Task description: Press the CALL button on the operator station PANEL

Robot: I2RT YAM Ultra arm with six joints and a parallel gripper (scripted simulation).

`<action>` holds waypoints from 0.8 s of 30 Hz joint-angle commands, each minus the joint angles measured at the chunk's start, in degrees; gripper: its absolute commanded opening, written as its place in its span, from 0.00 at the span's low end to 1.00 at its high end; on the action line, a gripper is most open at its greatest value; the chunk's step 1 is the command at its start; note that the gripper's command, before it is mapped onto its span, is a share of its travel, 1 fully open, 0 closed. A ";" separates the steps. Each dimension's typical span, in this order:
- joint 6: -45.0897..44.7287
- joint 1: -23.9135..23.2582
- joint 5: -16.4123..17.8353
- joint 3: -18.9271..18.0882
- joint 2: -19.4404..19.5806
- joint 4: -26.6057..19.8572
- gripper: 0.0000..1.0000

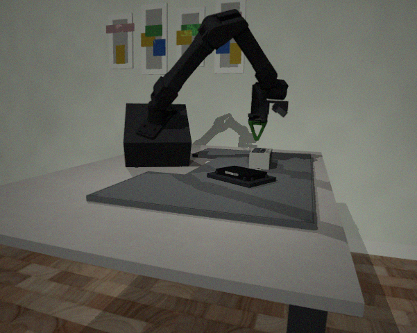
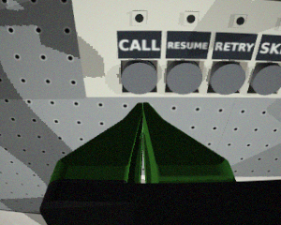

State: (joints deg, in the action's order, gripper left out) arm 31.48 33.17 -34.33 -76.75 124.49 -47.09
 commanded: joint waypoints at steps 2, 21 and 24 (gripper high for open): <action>-0.98 -0.54 -0.56 0.39 0.69 2.53 0.00; -3.19 -1.71 -0.61 2.51 2.53 7.21 0.00; -3.19 -1.19 -0.59 1.35 1.29 7.26 0.00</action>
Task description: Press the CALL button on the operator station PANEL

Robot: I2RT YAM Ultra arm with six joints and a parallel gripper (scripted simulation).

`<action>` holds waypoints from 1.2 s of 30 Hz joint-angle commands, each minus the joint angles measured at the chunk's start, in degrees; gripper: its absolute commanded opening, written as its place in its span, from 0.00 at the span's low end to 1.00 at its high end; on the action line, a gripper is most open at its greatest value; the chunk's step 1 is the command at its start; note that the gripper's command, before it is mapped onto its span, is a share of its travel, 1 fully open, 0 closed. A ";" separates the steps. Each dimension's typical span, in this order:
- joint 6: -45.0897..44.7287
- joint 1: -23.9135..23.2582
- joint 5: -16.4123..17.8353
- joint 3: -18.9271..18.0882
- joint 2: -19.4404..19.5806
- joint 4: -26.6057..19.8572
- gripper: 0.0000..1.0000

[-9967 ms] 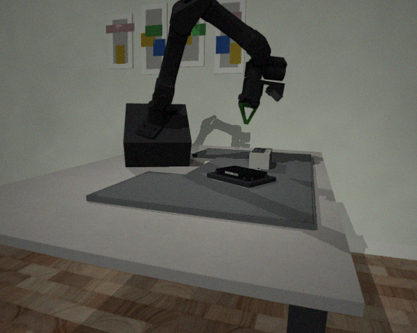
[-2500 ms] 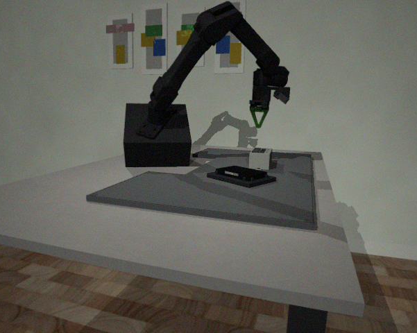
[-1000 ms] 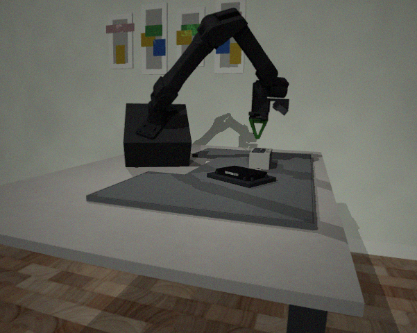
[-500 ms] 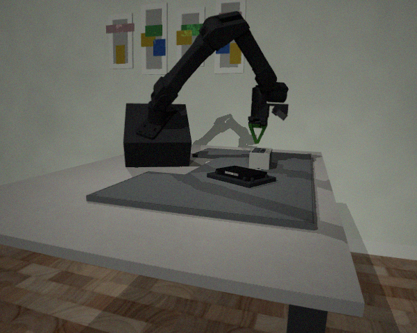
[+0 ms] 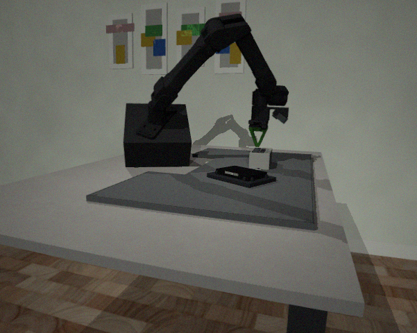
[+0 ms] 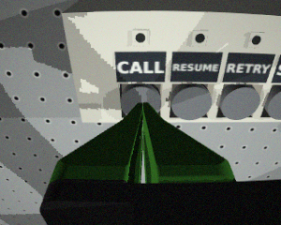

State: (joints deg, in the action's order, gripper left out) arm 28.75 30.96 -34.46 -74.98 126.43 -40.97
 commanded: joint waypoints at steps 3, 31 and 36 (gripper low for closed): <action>-0.15 0.43 -0.16 -0.21 -0.40 0.45 0.00; -1.10 -0.22 -0.51 0.83 1.02 2.54 0.00; -1.28 -0.35 -0.44 1.03 1.32 2.90 0.00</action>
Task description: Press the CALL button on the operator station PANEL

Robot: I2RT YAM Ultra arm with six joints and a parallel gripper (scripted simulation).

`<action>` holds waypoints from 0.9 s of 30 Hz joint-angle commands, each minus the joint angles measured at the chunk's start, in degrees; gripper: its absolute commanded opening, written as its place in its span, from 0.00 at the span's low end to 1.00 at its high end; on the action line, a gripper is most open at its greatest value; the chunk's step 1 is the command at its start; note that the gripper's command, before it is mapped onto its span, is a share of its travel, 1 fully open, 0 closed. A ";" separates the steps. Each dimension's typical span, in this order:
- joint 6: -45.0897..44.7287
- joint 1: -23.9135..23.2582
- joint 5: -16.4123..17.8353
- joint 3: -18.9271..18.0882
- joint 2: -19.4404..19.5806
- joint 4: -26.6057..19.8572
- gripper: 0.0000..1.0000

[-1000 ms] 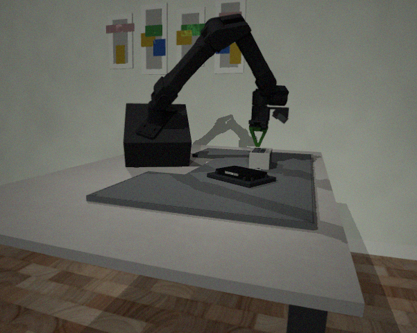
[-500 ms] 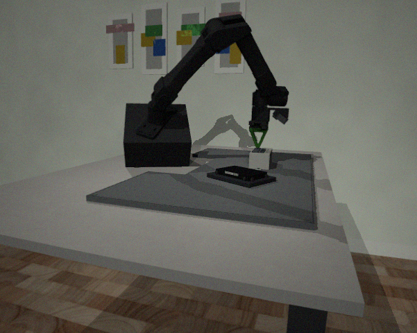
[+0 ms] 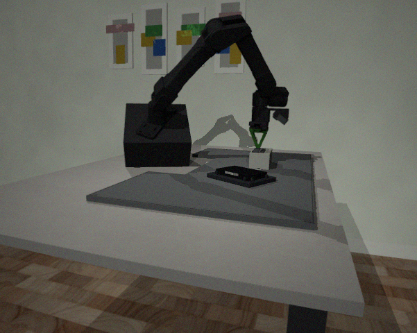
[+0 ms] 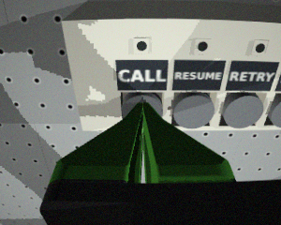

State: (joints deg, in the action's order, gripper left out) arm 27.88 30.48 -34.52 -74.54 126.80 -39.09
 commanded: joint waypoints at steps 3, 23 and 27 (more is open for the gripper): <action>-0.52 -0.26 -0.35 1.20 1.01 1.21 0.00; -1.08 -0.80 -0.45 1.38 1.51 2.37 0.00; -1.21 -0.99 -0.45 1.68 1.62 2.62 0.00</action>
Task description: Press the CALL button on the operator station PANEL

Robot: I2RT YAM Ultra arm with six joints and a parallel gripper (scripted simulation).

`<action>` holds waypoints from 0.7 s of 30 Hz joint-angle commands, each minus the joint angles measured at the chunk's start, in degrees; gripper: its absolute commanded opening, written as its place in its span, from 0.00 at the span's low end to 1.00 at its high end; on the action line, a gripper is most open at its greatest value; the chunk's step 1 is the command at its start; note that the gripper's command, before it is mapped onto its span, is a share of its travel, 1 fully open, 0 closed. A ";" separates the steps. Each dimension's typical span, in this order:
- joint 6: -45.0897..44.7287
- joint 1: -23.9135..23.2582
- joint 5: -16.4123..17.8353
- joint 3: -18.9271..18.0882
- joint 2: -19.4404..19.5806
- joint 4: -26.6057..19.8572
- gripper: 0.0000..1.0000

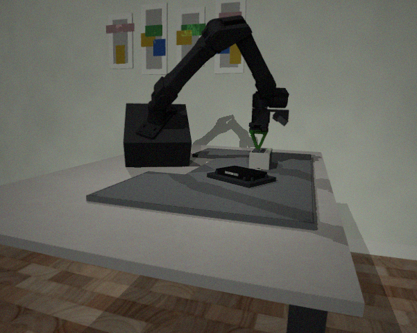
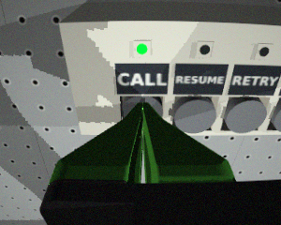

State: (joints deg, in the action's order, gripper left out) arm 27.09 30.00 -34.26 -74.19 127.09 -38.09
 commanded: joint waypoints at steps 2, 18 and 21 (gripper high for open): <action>-0.48 -0.56 -0.71 1.38 1.40 1.75 0.00; -0.60 -0.69 -0.71 1.51 1.54 2.11 0.00; -0.60 -0.69 -0.71 1.51 1.54 2.11 0.00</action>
State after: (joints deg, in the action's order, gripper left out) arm 26.83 30.02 -34.33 -74.08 127.04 -37.91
